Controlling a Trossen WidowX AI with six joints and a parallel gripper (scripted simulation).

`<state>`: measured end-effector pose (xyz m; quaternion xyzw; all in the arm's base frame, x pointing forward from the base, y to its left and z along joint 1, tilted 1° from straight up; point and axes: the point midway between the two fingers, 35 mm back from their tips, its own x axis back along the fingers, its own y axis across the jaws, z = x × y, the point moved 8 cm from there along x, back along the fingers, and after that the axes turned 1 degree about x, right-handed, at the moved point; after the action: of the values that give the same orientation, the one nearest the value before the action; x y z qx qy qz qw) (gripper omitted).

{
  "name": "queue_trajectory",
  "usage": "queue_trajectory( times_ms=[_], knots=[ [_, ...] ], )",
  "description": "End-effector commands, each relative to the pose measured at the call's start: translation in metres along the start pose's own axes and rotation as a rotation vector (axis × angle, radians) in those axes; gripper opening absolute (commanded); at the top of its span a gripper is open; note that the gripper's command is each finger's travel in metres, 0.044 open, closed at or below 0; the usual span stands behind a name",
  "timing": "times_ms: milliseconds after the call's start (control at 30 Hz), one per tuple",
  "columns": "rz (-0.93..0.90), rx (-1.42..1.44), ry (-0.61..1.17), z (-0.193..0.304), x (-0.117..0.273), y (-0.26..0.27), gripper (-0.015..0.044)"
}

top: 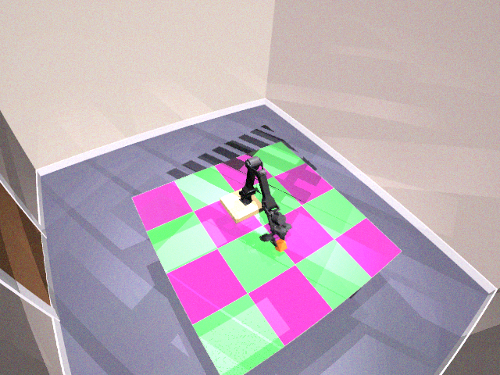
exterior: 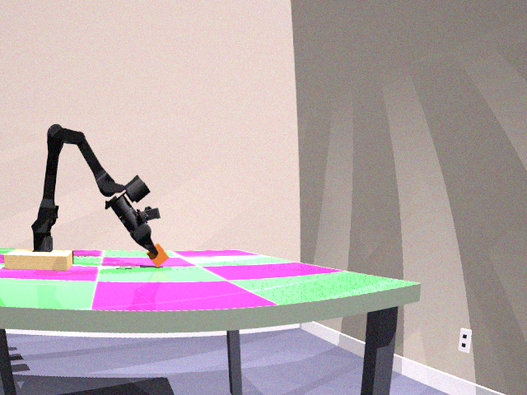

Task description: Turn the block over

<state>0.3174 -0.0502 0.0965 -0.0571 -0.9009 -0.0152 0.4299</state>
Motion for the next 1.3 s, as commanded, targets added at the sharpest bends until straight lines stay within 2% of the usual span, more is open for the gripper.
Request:
queue_trajectory(
  times_ms=[0,733,1267],
  knots=[
    [-0.001,-0.005,-0.059,0.007,-0.006,0.001,0.0],
    [0.002,0.003,-0.377,0.047,-0.009,0.001,0.0],
    [0.002,0.003,-0.412,0.048,-0.007,0.001,0.0]
  ],
)
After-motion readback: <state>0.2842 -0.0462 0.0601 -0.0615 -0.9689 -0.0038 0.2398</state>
